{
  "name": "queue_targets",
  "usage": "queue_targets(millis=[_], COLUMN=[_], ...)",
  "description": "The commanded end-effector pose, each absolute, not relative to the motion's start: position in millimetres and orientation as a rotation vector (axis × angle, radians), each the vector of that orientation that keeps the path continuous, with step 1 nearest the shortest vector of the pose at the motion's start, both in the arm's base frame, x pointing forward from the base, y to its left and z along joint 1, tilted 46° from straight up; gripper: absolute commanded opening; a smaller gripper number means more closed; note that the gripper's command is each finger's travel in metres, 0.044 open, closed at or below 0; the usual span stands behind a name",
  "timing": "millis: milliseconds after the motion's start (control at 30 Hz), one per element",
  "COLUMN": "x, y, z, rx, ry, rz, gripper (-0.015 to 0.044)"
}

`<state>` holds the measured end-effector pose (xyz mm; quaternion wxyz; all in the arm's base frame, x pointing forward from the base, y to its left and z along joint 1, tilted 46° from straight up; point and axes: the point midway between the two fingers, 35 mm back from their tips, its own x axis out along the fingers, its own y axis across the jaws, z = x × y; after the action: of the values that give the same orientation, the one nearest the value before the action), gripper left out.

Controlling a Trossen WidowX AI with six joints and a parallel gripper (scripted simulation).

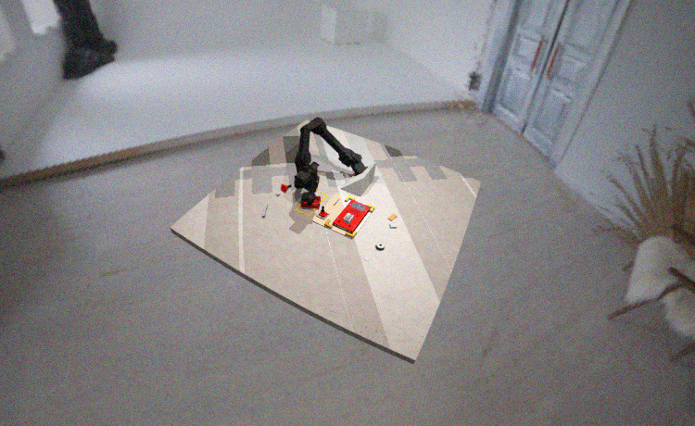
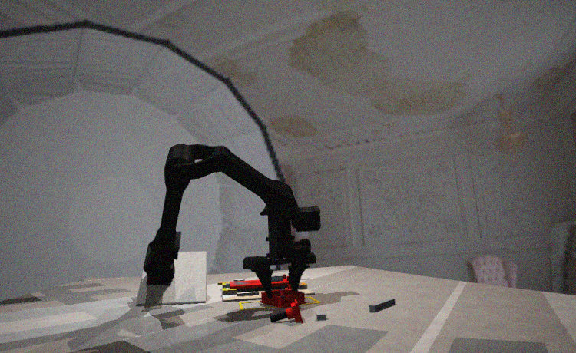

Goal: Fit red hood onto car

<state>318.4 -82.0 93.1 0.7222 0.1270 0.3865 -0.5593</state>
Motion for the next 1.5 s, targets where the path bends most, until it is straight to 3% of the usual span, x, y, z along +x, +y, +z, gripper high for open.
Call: queue_targets(millis=[0,200,1133,1467], x=[318.1,317.4,312.0,310.6], y=[-79.8,-72.1,-28.1,-27.5], z=[95.3,102.6,146.6,146.6], rx=[0.281,0.281,0.275,0.09], ry=[0.853,0.854,0.858,0.991], rz=[-1.235,-1.235,-1.234,-1.124], gripper=[0.0144,0.0,0.0,0.0])
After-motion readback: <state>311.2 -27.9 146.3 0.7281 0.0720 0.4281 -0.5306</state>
